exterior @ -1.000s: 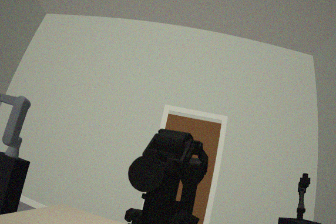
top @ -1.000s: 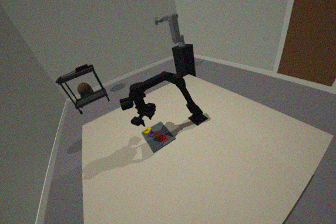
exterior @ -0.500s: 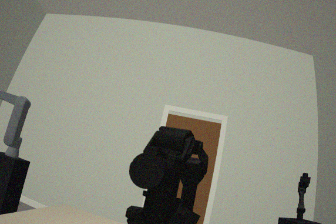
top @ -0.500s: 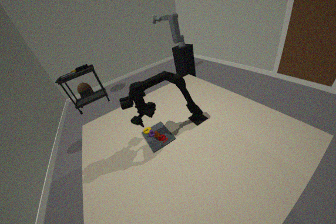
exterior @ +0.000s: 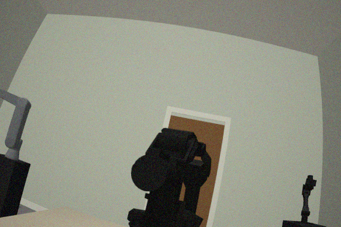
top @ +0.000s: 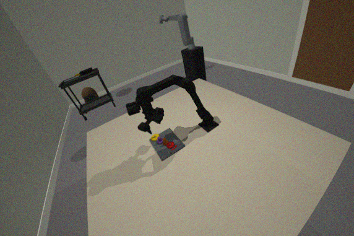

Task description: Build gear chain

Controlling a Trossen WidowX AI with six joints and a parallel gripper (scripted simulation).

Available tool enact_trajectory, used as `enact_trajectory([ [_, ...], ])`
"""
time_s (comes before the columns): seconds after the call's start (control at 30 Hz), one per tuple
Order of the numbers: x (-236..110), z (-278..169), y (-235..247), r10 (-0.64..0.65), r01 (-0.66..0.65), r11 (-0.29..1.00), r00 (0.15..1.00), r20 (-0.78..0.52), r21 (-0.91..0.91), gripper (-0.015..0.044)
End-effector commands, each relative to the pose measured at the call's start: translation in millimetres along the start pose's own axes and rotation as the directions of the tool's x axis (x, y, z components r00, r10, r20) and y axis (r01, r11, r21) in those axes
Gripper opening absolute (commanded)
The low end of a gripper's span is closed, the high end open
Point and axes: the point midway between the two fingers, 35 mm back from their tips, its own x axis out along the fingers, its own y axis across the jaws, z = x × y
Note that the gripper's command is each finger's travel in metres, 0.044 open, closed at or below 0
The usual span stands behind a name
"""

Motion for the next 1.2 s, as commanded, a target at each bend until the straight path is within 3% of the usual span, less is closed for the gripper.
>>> enact_trajectory([
  [0.0, 0.1, 0.2, 0.4, 0.002, -0.002, 1.000, 1.000, 0.002, -0.002, 0.0440],
  [0.57, -1.5, 11.5, -6.8, -0.001, 0.001, 1.000, 1.000, 0.004, -0.013, 0.0440],
  [0.8, -11.4, 86.1, -43.3, -0.013, 0.014, 0.998, 1.000, 0.018, -0.058, 0.0440],
  [1.17, -32.6, 257.6, -66.4, -0.005, 0.006, 1.000, 1.000, 0.027, -0.023, 0.0440],
])
